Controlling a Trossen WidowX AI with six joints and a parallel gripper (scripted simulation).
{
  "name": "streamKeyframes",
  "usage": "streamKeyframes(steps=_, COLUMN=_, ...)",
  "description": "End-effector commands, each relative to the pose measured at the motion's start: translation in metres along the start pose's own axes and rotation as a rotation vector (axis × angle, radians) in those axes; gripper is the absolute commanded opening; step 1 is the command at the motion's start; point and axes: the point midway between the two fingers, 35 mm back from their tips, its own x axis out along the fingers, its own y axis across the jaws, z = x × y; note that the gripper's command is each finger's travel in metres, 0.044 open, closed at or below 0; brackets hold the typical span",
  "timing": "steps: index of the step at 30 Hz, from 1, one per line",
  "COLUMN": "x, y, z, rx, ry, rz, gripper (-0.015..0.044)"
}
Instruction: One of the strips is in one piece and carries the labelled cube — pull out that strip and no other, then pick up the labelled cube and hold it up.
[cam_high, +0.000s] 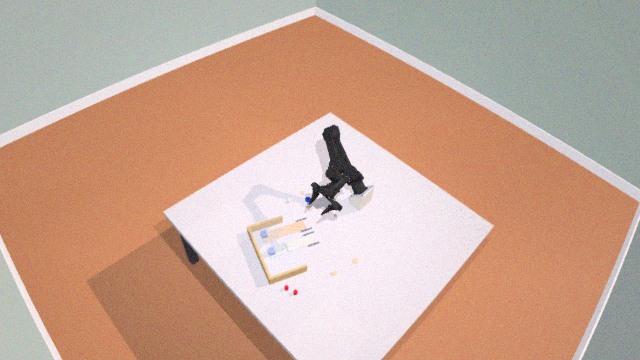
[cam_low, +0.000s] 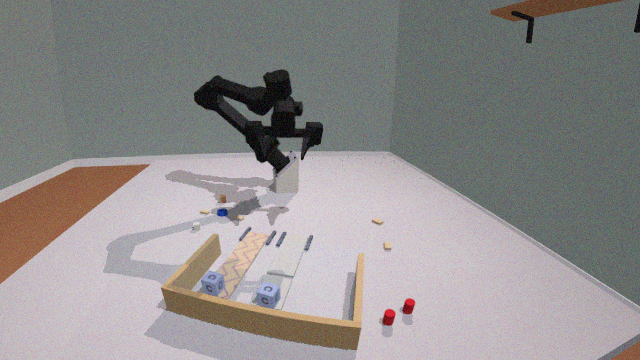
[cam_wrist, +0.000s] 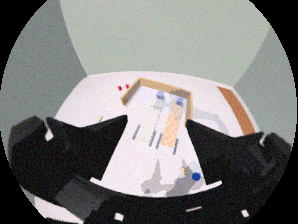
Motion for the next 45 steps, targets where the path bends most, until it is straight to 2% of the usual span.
streamKeyframes(steps=1, x=0.001, y=0.001, z=0.0, rx=0.015, ry=0.0, rz=0.001, gripper=0.04)
streamKeyframes(steps=11, x=0.001, y=0.001, z=0.0, rx=0.015, ry=0.0, rz=0.001, gripper=0.04)
streamKeyframes(steps=14, x=0.014, y=-0.001, z=0.001, rx=0.026, ry=0.064, rz=0.004, gripper=0.0321)
streamKeyframes(steps=21, x=0.069, y=-0.02, z=-0.013, rx=0.115, ry=0.402, rz=-0.002, gripper=0.0138)
streamKeyframes(steps=26, x=0.094, y=-0.041, z=-0.032, rx=0.193, ry=0.659, rz=-0.046, gripper=0.0006)
streamKeyframes(steps=32, x=0.106, y=-0.072, z=-0.057, rx=0.283, ry=0.937, rz=-0.134, gripper=0.0)
streamKeyframes(steps=45, x=0.113, y=-0.072, z=-0.066, rx=0.286, ry=0.945, rz=-0.136, gripper=0.0)
